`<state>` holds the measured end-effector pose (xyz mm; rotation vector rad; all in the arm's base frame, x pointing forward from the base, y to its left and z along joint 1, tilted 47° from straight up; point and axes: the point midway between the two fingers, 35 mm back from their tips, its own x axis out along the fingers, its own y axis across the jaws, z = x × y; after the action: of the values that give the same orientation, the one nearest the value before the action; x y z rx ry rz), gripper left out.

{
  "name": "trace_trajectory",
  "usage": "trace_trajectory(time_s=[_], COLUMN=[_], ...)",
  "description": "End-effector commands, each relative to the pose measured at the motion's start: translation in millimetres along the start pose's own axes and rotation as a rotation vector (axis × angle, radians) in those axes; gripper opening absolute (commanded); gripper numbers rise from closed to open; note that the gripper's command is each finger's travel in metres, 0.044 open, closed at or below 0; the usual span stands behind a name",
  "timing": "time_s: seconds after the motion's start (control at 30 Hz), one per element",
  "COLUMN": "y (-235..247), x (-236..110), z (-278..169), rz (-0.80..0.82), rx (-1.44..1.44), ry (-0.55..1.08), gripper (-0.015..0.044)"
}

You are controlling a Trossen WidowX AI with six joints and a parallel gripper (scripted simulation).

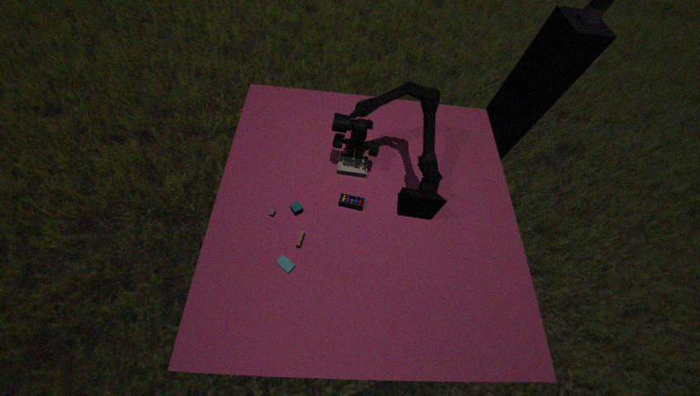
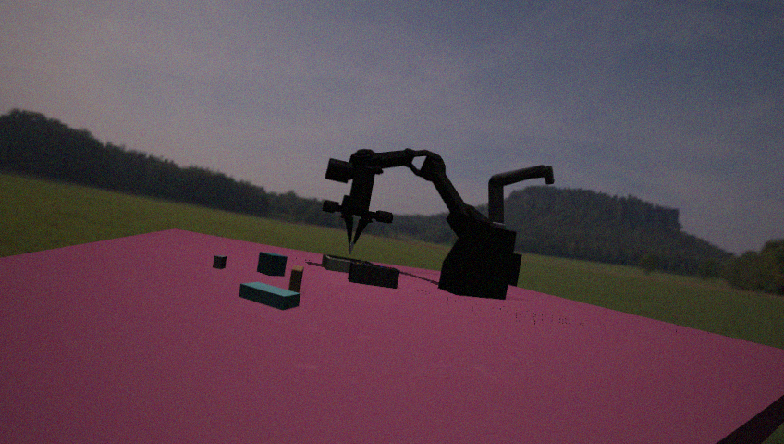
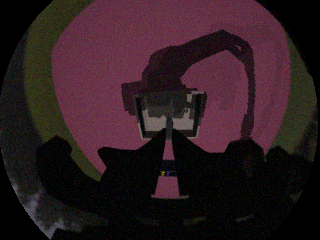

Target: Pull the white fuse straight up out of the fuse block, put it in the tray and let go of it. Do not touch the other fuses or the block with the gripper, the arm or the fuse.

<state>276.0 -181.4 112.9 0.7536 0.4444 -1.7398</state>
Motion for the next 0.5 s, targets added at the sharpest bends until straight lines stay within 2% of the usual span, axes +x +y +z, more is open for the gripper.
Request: trace_trajectory(time_s=[0.0, 0.3, 0.47], y=[-1.4, -2.0, -0.9], x=[8.2, 18.4, 14.8], z=[0.8, 1.2, 0.7], rz=[-0.004, -0.004, -0.001], rx=[-0.004, -0.004, 0.0], ry=[-0.006, -0.008, -0.002], gripper=[0.0, 0.0, 0.0131])
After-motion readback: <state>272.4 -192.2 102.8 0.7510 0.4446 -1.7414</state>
